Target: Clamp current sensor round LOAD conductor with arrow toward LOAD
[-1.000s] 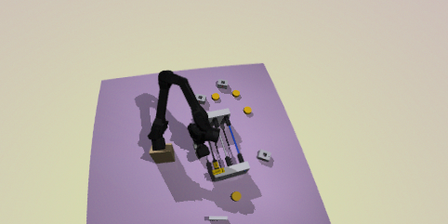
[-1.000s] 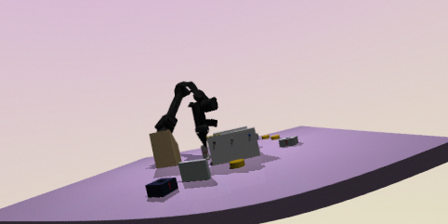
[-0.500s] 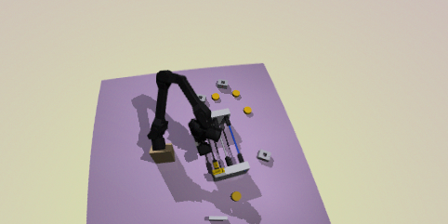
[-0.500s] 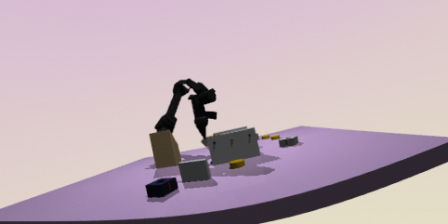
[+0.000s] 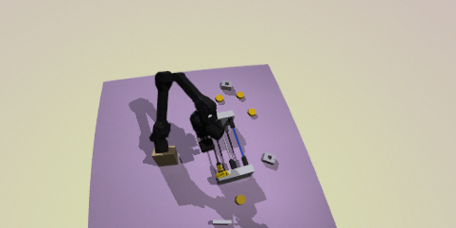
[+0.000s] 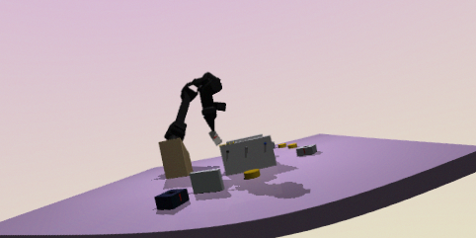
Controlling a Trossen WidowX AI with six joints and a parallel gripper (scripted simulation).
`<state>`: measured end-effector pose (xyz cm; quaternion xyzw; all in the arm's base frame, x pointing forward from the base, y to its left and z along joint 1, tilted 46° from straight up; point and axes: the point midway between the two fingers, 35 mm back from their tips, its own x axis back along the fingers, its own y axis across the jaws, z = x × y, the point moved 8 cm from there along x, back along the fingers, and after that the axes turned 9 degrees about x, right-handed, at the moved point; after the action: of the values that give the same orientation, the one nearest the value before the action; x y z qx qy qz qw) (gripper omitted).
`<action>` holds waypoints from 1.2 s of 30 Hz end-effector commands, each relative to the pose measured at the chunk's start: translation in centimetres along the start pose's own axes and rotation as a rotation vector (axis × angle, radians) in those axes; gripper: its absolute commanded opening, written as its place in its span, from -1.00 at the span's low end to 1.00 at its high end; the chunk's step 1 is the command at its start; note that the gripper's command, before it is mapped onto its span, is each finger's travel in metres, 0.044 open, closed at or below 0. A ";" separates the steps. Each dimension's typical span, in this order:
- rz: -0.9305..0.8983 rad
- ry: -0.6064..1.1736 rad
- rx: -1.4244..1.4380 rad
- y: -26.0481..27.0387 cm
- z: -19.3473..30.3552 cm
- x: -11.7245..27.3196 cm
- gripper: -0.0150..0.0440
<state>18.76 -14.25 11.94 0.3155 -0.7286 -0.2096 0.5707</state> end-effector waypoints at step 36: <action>0.003 0.005 -1.129 -1.0 -3.9 -0.3 -0.49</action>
<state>22.41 -14.58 12.07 -0.0145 -0.5241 -0.5439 0.6552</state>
